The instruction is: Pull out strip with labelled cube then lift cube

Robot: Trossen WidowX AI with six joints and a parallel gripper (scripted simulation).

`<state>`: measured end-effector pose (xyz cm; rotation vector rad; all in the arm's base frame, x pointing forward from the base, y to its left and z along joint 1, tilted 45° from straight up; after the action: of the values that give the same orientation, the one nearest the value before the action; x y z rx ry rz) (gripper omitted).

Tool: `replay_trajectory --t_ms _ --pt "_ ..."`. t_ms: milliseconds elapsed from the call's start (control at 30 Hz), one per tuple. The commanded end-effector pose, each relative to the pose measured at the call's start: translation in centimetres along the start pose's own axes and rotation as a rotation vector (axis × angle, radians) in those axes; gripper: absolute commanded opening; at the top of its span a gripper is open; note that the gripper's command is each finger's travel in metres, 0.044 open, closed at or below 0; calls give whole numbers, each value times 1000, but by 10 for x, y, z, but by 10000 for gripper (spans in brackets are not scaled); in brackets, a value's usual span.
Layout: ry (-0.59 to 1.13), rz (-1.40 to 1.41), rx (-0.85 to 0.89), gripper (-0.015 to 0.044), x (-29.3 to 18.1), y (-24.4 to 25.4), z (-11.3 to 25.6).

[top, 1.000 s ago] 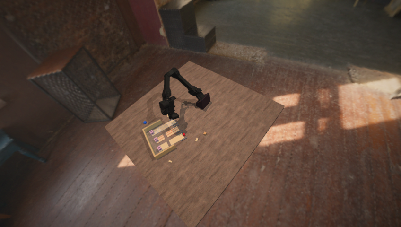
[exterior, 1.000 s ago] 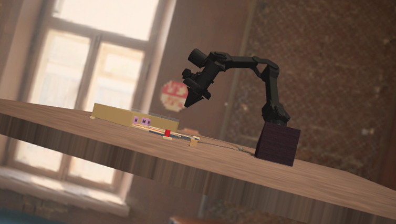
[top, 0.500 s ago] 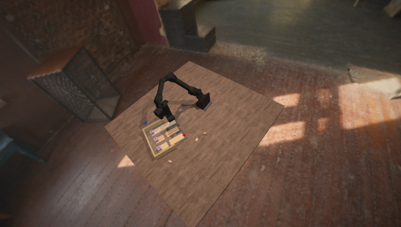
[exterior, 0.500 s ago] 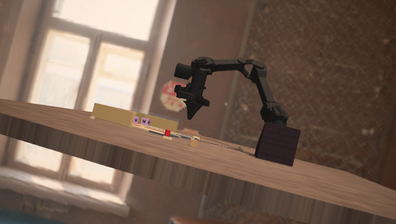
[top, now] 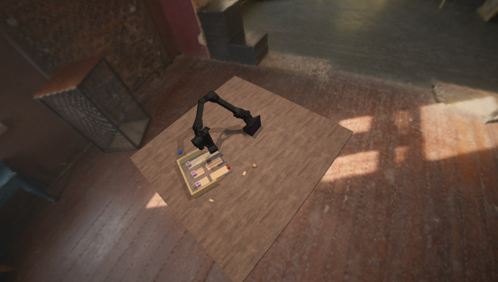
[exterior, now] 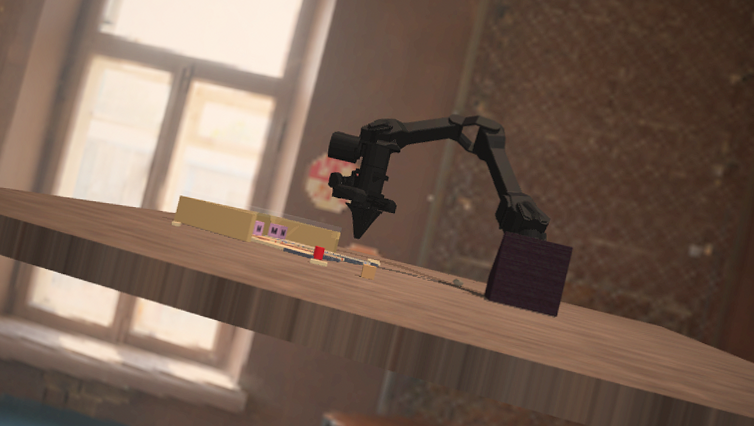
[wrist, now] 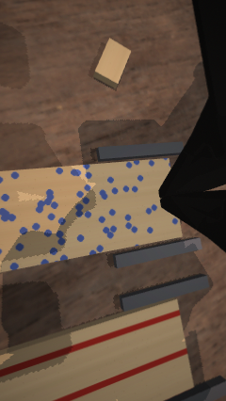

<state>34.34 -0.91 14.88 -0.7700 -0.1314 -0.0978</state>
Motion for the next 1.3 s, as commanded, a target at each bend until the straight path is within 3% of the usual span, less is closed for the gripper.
replay_trajectory --t_ms 0,767,1267 --pt "1 7 3 0 0 1 -6" --pt "0 7 -2 0 -4 -2 -43" --pt "0 7 -2 0 -4 -2 -44"
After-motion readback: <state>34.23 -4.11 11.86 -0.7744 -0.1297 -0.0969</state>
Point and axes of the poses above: the point midway between the two fingers, 35 mm back from their tips, its own z axis back along the fingers, its own y axis across the jaws, x = y × z, the point moved 8 cm from there along z, back along the fingers, and after that the axes turned 13 degrees about z, right-handed, at the moved point
